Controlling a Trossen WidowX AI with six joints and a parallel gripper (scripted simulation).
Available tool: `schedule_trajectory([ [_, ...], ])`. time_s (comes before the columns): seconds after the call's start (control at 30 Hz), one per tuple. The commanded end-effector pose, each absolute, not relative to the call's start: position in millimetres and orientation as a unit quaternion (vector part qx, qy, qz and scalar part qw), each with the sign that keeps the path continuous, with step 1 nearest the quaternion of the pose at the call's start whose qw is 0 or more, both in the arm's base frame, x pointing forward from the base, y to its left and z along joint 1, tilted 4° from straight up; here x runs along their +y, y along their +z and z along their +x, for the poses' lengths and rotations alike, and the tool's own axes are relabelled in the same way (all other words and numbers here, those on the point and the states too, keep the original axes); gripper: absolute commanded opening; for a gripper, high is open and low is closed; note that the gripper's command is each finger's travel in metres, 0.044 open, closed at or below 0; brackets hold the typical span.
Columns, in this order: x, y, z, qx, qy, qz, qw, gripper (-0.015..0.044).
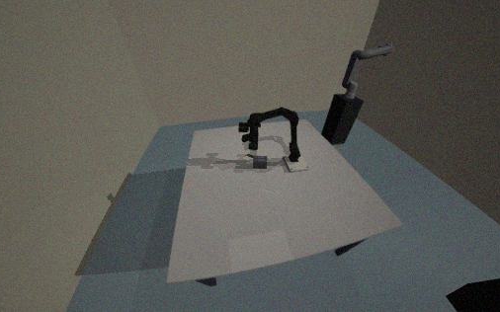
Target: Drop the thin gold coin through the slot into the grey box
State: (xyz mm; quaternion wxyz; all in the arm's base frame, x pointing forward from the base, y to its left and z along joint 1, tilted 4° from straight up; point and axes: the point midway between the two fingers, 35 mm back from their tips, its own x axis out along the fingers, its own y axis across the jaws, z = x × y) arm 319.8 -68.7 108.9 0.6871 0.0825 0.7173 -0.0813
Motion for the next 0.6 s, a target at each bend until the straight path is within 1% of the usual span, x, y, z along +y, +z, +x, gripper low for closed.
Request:
schedule_trajectory([
  [0.0,-59,108,316,0.719,-0.081,0.085,0.685,0.0],
  [0.57,-19,108,299,0.72,-0.08,0.086,0.684,0.0],
])
